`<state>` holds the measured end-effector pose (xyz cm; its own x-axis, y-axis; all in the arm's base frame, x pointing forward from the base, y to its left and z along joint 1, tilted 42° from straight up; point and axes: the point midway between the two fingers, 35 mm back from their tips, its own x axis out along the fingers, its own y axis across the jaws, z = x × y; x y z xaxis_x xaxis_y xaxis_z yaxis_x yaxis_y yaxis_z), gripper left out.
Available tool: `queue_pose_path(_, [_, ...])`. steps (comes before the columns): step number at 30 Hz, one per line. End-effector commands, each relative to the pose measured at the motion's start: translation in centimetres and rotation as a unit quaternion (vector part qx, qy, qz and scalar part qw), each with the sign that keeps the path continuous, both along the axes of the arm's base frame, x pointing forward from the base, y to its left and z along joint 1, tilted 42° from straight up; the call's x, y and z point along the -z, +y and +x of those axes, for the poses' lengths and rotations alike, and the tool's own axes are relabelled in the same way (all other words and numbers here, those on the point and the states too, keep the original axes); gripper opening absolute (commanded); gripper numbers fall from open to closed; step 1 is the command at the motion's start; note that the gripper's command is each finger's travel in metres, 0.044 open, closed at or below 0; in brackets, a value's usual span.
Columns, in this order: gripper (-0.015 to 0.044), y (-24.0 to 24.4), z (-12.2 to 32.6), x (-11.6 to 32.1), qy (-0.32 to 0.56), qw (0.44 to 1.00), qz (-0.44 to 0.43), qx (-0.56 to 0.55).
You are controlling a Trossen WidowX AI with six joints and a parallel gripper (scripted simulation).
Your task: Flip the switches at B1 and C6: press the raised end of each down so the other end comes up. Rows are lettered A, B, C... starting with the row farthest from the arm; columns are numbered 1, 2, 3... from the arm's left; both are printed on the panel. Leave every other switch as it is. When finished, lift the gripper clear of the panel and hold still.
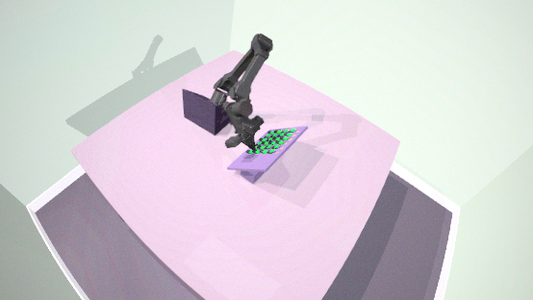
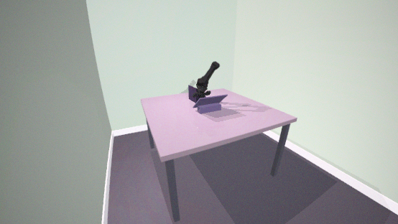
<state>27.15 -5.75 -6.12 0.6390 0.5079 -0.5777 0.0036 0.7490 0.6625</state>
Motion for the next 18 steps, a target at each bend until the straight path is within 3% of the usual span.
queue_pose_path(1, [0.0,0.03,-0.01,0.11,0.003,1.0,0.0,0.002])
queue_pose_path(18, [0.0,0.15,0.13,0.24,0.003,1.0,0.0,0.002])
